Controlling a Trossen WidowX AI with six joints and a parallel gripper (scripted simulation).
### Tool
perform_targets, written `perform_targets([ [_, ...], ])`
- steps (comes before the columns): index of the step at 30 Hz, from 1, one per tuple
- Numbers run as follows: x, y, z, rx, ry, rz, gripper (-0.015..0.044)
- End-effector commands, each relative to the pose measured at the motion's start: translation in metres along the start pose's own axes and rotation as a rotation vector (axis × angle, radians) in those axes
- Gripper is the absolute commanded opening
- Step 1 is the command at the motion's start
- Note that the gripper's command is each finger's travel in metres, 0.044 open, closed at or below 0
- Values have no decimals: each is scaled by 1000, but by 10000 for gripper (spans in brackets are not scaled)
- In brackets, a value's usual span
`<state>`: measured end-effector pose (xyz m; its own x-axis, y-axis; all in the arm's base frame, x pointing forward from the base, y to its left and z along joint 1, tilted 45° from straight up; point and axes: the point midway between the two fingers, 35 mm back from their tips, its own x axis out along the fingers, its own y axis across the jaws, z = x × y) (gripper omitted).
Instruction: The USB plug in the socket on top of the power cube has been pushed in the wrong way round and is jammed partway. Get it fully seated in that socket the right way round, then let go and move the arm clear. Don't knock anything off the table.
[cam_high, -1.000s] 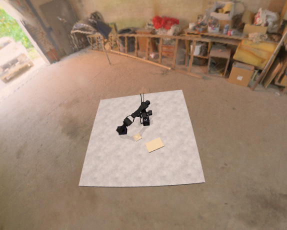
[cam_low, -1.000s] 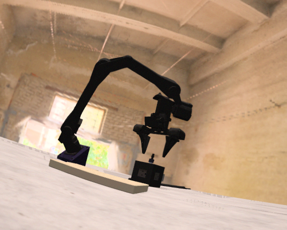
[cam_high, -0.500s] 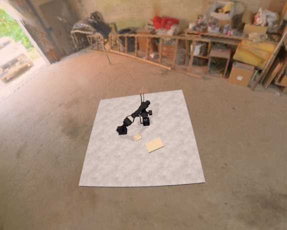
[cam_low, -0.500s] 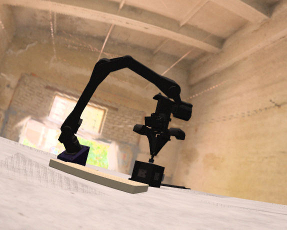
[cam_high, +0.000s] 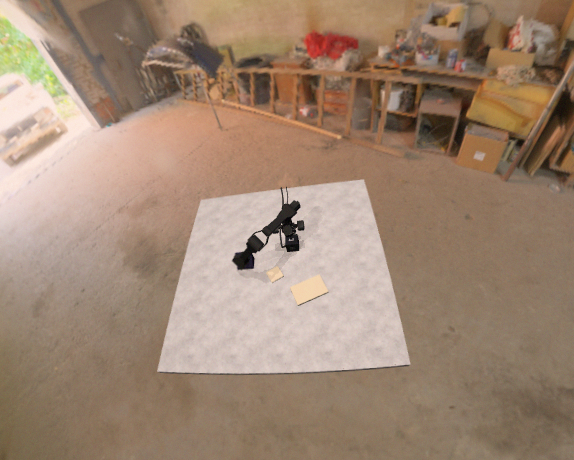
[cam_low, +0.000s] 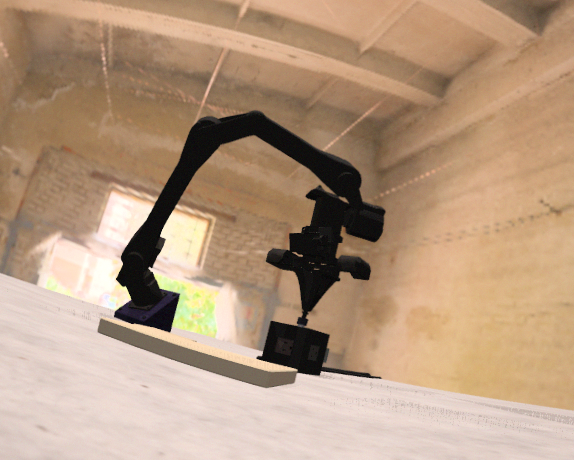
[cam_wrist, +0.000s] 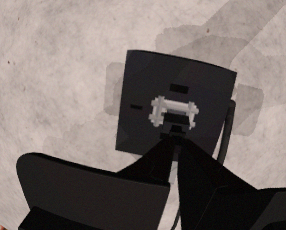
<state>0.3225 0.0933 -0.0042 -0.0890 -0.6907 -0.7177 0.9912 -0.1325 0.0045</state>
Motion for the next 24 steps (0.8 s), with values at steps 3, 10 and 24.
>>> perform_targets([
  [3,-1,0,0,0,0,0,0],
  [10,-6,0,0,0,0,0,0],
  [24,-15,0,0,0,0,0,0],
])
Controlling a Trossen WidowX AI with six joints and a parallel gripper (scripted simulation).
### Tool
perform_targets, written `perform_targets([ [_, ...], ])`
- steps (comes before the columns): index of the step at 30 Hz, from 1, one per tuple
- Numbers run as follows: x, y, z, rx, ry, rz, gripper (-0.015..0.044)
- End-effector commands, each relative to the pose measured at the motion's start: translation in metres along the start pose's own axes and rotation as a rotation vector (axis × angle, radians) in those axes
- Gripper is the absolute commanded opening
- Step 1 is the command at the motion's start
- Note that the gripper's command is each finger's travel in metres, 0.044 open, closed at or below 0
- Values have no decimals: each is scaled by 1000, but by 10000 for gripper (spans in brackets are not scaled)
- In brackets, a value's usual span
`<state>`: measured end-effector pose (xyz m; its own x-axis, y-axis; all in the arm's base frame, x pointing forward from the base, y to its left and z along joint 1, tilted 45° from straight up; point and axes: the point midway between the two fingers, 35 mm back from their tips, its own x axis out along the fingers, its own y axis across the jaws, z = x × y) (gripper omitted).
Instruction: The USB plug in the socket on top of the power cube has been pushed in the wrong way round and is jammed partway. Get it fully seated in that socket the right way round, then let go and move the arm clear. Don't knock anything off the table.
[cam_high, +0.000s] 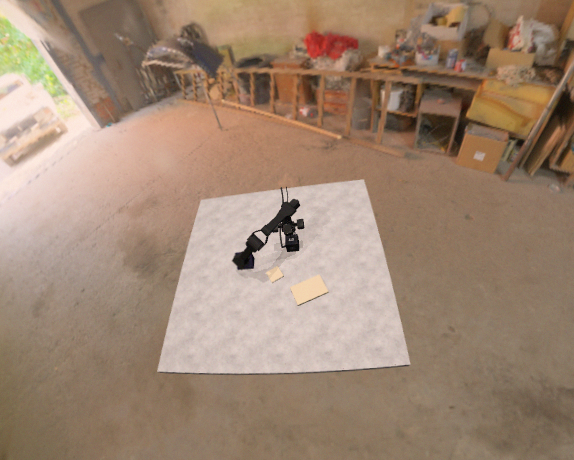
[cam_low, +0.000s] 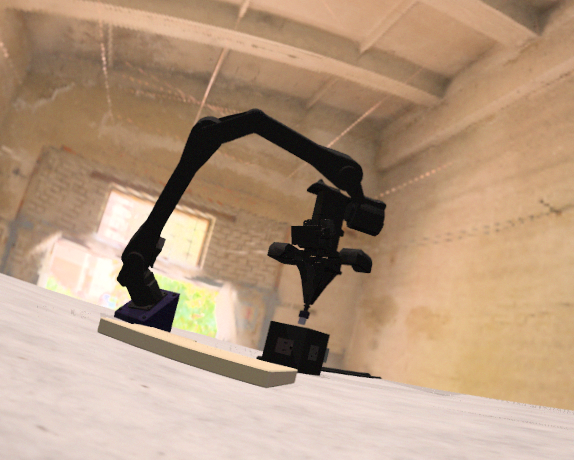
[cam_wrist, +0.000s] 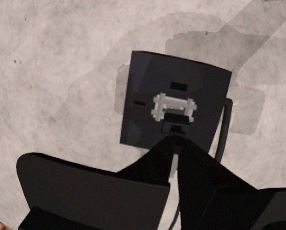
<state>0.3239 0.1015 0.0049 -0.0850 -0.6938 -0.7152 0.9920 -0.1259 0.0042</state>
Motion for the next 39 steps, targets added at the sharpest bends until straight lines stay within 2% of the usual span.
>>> perform_targets([
  [1,-3,0,0,5,4,-5,0],
  [25,-17,0,0,-2,3,-3,0],
  [39,-15,0,0,-328,1,0,0],
])
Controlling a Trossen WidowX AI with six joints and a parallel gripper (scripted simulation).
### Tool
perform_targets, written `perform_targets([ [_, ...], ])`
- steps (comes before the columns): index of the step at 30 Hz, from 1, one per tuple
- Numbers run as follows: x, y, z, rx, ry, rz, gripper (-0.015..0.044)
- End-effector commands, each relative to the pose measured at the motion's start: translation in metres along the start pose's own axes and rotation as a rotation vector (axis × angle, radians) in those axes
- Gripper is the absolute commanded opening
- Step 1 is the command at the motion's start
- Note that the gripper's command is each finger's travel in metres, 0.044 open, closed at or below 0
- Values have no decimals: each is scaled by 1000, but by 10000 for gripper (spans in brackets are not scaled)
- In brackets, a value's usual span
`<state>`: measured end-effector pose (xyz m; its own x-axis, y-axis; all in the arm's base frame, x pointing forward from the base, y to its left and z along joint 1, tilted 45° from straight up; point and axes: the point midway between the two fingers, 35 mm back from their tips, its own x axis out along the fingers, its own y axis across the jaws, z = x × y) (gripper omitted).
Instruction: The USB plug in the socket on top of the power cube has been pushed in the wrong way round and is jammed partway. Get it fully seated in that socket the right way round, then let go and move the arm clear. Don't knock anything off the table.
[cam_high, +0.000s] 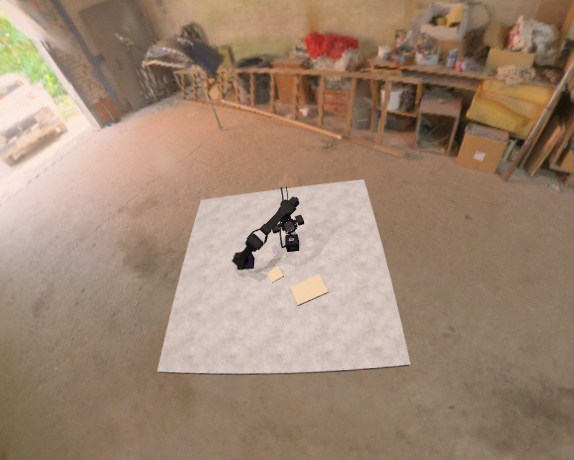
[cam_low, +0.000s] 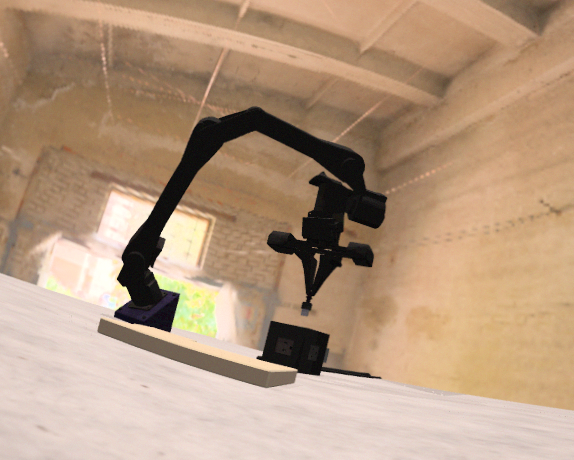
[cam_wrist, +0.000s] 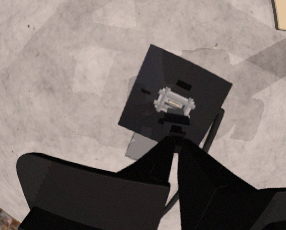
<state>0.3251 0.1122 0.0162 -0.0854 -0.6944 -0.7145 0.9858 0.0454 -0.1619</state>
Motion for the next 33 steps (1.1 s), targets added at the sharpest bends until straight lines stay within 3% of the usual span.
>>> perform_targets([
  [1,0,0,0,-115,1,1,0],
  [33,0,0,0,-952,1,1,0],
])
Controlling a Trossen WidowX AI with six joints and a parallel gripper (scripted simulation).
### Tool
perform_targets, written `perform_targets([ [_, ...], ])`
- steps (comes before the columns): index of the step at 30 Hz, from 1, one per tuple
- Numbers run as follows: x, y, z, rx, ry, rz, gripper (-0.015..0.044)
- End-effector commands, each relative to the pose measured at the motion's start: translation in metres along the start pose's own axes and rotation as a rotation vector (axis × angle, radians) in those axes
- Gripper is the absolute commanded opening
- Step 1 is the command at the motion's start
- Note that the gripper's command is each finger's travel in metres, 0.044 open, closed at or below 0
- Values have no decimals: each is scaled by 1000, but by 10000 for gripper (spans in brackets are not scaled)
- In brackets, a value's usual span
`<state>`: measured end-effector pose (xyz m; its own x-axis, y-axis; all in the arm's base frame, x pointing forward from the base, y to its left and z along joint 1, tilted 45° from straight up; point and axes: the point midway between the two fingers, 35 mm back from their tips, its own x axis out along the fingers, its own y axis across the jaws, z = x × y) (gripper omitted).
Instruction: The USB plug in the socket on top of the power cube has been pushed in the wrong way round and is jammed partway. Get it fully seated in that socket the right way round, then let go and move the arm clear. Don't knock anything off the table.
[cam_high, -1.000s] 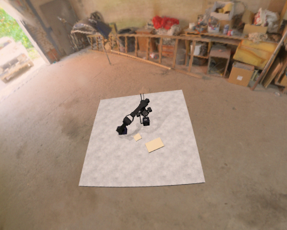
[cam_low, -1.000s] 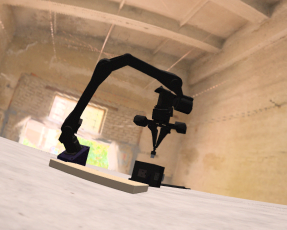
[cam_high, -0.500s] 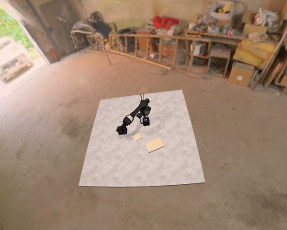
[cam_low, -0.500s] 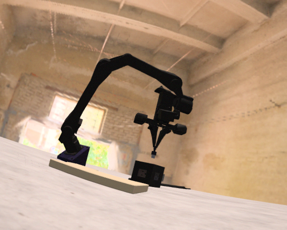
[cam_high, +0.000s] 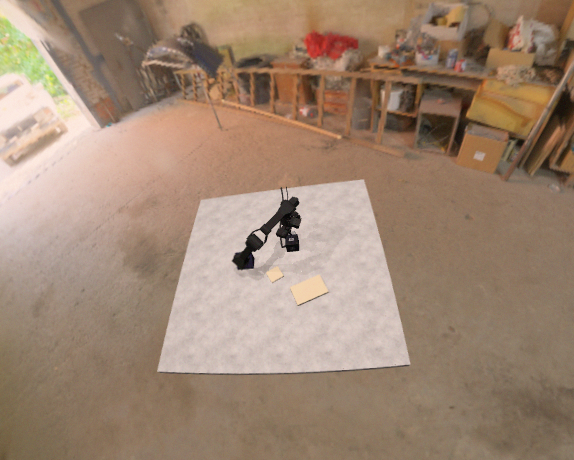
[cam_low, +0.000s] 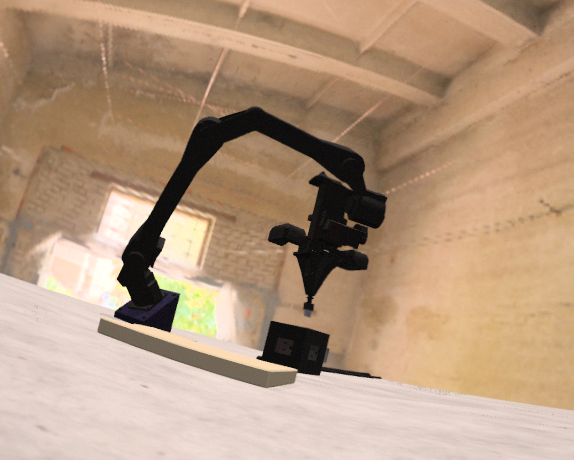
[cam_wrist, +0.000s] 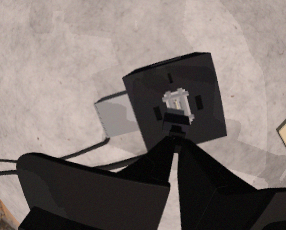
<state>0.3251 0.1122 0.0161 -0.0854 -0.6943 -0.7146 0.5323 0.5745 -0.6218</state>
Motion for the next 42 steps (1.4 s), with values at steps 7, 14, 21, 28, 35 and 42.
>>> perform_targets([
  [7,0,0,0,-274,0,2,0],
  [14,0,0,0,-457,0,2,0],
  [21,0,0,0,-640,0,2,0],
  [28,0,0,0,-824,0,2,0],
  [35,0,0,0,-1007,-1,2,0],
  [42,0,0,0,-1190,-1,2,0],
])
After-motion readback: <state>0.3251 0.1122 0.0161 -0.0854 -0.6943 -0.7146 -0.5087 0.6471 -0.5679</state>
